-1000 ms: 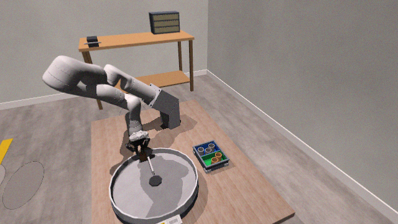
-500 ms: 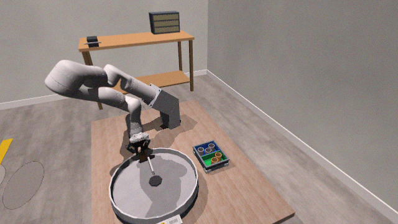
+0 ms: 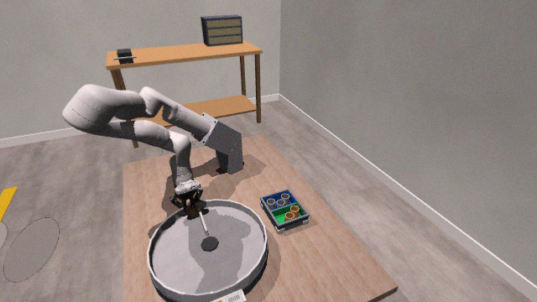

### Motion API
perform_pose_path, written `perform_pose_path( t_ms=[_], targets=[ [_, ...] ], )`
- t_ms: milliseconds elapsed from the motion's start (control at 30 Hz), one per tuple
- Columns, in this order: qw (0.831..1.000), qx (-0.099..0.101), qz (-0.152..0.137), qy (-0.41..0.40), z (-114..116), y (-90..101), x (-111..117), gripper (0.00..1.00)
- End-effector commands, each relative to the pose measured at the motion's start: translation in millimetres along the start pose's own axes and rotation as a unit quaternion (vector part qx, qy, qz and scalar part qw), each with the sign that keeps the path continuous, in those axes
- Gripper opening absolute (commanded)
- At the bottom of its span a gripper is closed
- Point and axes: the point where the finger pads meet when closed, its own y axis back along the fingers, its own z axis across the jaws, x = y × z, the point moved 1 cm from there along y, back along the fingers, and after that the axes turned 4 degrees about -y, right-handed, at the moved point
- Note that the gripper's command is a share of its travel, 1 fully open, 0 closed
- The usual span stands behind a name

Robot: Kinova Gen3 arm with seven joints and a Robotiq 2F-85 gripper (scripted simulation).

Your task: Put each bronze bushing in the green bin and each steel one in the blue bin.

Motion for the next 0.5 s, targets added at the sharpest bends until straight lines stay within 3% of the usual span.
perform_pose_path(
  t_ms=[0,33,467],
  targets=[
    [1.0,0.0,0.0,0.0,-0.2,0.2,0.2,0.18],
    [1.0,0.0,0.0,0.0,-0.1,0.3,0.3,0.0],
    [1.0,-0.003,0.0,-0.002,2.5,0.1,0.2,0.0]
  ],
)
